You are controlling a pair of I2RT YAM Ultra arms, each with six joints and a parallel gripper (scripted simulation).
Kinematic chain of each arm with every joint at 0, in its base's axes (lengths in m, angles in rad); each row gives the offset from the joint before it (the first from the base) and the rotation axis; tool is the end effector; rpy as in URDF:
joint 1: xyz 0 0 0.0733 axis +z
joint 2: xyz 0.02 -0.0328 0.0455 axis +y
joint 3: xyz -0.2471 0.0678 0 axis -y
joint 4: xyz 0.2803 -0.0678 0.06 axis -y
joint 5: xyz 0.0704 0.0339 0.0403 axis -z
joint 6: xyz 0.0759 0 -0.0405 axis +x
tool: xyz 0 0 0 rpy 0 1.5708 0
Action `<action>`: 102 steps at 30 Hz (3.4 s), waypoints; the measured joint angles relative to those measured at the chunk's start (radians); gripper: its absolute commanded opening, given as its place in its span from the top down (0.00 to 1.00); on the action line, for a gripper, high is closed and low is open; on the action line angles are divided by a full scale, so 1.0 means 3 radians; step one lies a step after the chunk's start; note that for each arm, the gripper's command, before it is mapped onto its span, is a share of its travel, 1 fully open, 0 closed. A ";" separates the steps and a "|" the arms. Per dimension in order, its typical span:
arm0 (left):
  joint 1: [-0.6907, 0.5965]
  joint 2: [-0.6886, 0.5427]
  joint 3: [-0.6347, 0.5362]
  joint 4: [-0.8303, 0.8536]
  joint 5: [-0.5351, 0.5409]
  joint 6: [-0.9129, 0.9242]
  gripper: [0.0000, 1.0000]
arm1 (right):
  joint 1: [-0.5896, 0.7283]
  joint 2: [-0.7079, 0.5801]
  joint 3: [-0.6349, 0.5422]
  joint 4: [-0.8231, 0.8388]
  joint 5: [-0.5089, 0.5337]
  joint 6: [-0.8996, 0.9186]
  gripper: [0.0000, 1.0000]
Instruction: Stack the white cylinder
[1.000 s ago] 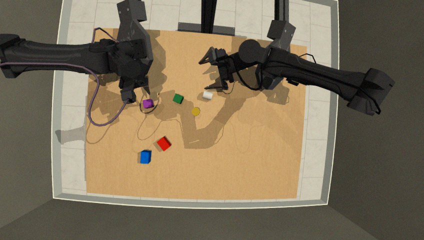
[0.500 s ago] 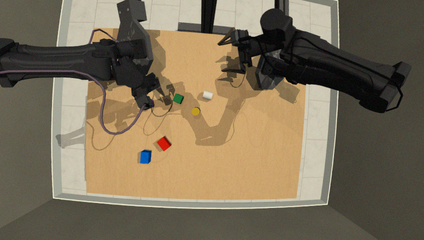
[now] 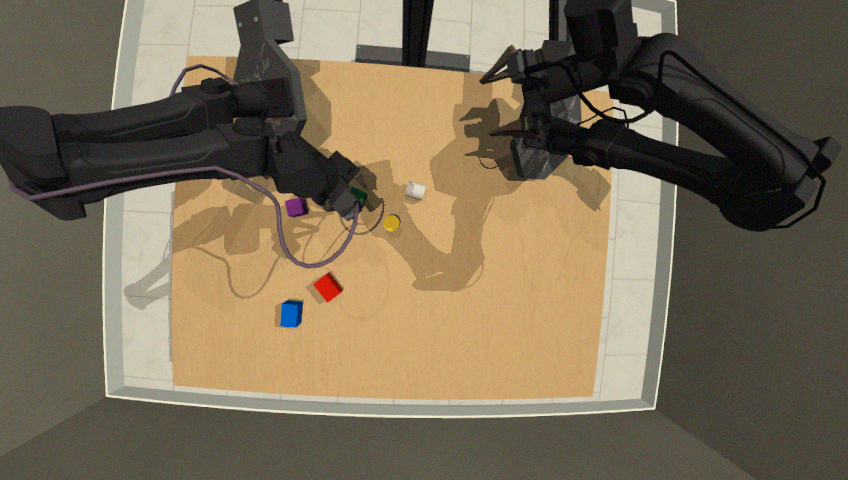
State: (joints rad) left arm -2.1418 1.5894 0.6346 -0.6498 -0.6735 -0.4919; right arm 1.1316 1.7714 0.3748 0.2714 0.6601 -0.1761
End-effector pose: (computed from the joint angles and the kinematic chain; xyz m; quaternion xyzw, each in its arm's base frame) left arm -0.0841 -0.2205 0.0421 0.6969 0.6363 0.0984 0.3158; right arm 0.1402 0.1915 -0.0224 -0.5044 0.7759 -0.1846 0.3310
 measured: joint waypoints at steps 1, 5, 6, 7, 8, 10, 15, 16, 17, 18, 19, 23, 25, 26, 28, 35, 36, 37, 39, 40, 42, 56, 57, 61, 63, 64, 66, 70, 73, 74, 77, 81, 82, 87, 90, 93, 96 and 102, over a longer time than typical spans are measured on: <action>-0.0064 -0.0048 0.0024 -0.0153 -0.0003 -0.0102 0.00 | -0.0022 0.0107 0.0037 0.0106 -0.0058 -0.0106 0.36; -0.0244 -0.0179 0.0112 -0.0670 -0.0011 -0.0450 0.00 | -0.0086 0.0434 0.0132 0.0482 -0.0259 -0.0453 0.36; -0.0286 -0.0188 0.0142 -0.0814 -0.0013 -0.0546 0.00 | -0.0108 0.0534 0.0149 0.0595 -0.0312 -0.0539 0.36; -0.0337 -0.0202 0.0173 -0.0950 -0.0013 -0.0640 0.00 | -0.0134 0.0656 0.0174 0.0698 -0.0366 -0.0628 0.36; -0.0392 -0.0223 0.0200 -0.1082 -0.0013 -0.0732 0.00 | -0.0156 0.0783 0.0201 0.0797 -0.0421 -0.0717 0.36; -0.0501 -0.0276 0.0252 -0.1338 -0.0014 -0.0913 0.00 | -0.0200 0.1043 0.0252 0.0991 -0.0529 -0.0893 0.36; -0.0758 -0.0425 0.0365 -0.1884 -0.0014 -0.1300 0.00 | -0.0296 0.1709 0.0371 0.1441 -0.0779 -0.1282 0.36; -0.0799 -0.0446 0.0384 -0.1962 -0.0014 -0.1356 0.00 | -0.0314 0.1830 0.0388 0.1512 -0.0821 -0.1345 0.36; -0.0834 -0.0462 0.0403 -0.2024 -0.0014 -0.1401 0.00 | -0.0329 0.1933 0.0398 0.1573 -0.0857 -0.1400 0.36; -0.0861 -0.0472 0.0420 -0.2074 -0.0014 -0.1441 0.00 | -0.0345 0.2014 0.0404 0.1621 -0.0889 -0.1443 0.36; -0.0879 -0.0476 0.0432 -0.2116 -0.0014 -0.1475 0.00 | -0.0356 0.2075 0.0407 0.1658 -0.0910 -0.1478 0.36; -0.0899 -0.0474 0.0444 -0.2220 -0.0014 -0.1562 0.00 | -0.0373 0.2136 0.0408 0.1759 -0.0954 -0.1558 0.36; -0.0903 -0.0474 0.0445 -0.2253 -0.0014 -0.1588 0.00 | -0.0374 0.2136 0.0411 0.1817 -0.0968 -0.1578 0.36; -0.0904 -0.0474 0.0446 -0.2266 -0.0014 -0.1597 0.00 | -0.0374 0.2136 0.0416 0.1835 -0.0973 -0.1586 0.36; -0.0905 -0.0474 0.0448 -0.2282 -0.0014 -0.1611 0.00 | -0.0374 0.2136 0.0423 0.1867 -0.0980 -0.1597 0.36; -0.0908 -0.0474 0.0450 -0.2307 -0.0014 -0.1634 0.00 | -0.0374 0.2178 0.0470 0.1952 -0.1008 -0.1626 0.36; -0.0908 -0.0474 0.0450 -0.2309 -0.0014 -0.1635 0.00 | -0.0374 0.2205 0.0490 0.1965 -0.1011 -0.1629 0.36; -0.0908 -0.0474 0.0450 -0.2309 -0.0014 -0.1635 0.00 | -0.0374 0.2229 0.0506 0.1973 -0.1013 -0.1630 0.36; -0.0908 -0.0474 0.0450 -0.2312 -0.0014 -0.1637 0.00 | -0.0374 0.2260 0.0521 0.1980 -0.1017 -0.1633 0.36; -0.0908 -0.0474 0.0450 -0.2312 -0.0014 -0.1638 0.00 | -0.0374 0.2274 0.0529 0.1981 -0.1019 -0.1634 0.36; -0.0908 -0.0474 0.0451 -0.2313 -0.0014 -0.1639 0.00 | -0.0374 0.2314 0.0557 0.1991 -0.1020 -0.1638 0.36; -0.0908 -0.0474 0.0451 -0.2314 -0.0014 -0.1640 0.00 | -0.0468 0.2578 0.0773 0.2065 -0.1055 -0.1705 0.36; -0.0908 -0.0474 0.0451 -0.2314 -0.0014 -0.1640 0.00 | -0.0467 0.2588 0.0782 0.2066 -0.1058 -0.1710 0.36; -0.0908 -0.0474 0.0451 -0.2314 -0.0014 -0.1640 0.00 | -0.0491 0.2655 0.0846 0.2084 -0.1072 -0.1732 0.36; -0.0908 -0.0474 0.0451 -0.2314 -0.0014 -0.1640 0.00 | -0.0509 0.2693 0.0881 0.2089 -0.1077 -0.1743 0.36; -0.0908 -0.0474 0.0451 -0.2314 -0.0014 -0.1640 0.00 | -0.0516 0.2712 0.0899 0.2092 -0.1080 -0.1748 0.36; -0.0908 -0.0474 0.0451 -0.2314 -0.0014 -0.1640 0.00 | -0.0529 0.2750 0.0935 0.2097 -0.1085 -0.1760 0.36; -0.0908 -0.0474 0.0451 -0.2314 -0.0014 -0.1640 0.00 | -0.0549 0.2822 0.1001 0.2103 -0.1096 -0.1781 0.36; -0.0908 -0.0474 0.0451 -0.2314 -0.0014 -0.1640 0.00 | -0.0549 0.2837 0.1012 0.2103 -0.1102 -0.1792 0.36; -0.0908 -0.0474 0.0451 -0.2314 -0.0014 -0.1640 0.00 | -0.0551 0.2837 0.1012 0.2103 -0.1102 -0.1793 0.36; -0.0908 -0.0474 0.0451 -0.2314 -0.0014 -0.1640 0.00 | -0.0551 0.2837 0.1015 0.2103 -0.1105 -0.1797 0.36; -0.0908 -0.0474 0.0451 -0.2314 -0.0014 -0.1640 0.00 | -0.0549 0.2837 0.1015 0.2103 -0.1106 -0.1799 0.45; -0.0908 -0.0474 0.0451 -0.2314 -0.0014 -0.1640 0.00 | -0.0549 0.2837 0.1015 0.2103 -0.1106 -0.1801 0.49; -0.0908 -0.0474 0.0451 -0.2314 -0.0014 -0.1640 0.00 | -0.0558 0.2837 0.1015 0.2103 -0.1110 -0.1806 0.53; -0.0908 -0.0474 0.0451 -0.2314 -0.0014 -0.1640 0.00 | -0.0561 0.2837 0.1015 0.2103 -0.1111 -0.1808 0.57; -0.0908 -0.0474 0.0451 -0.2314 -0.0014 -0.1640 0.00 | -0.0562 0.2837 0.1015 0.2103 -0.1114 -0.1812 0.59; -0.0908 -0.0474 0.0451 -0.2314 -0.0014 -0.1640 0.00 | -0.0568 0.2837 0.1015 0.2104 -0.1122 -0.1816 0.63; -0.0908 -0.0474 0.0451 -0.2314 -0.0014 -0.1640 0.00 | -0.0576 0.2836 0.1015 0.2106 -0.1137 -0.1826 1.00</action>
State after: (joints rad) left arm -2.4142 1.4471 0.7700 -1.3441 -0.6777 -0.9840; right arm 0.9588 2.6221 0.6792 0.9031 0.3191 -0.7238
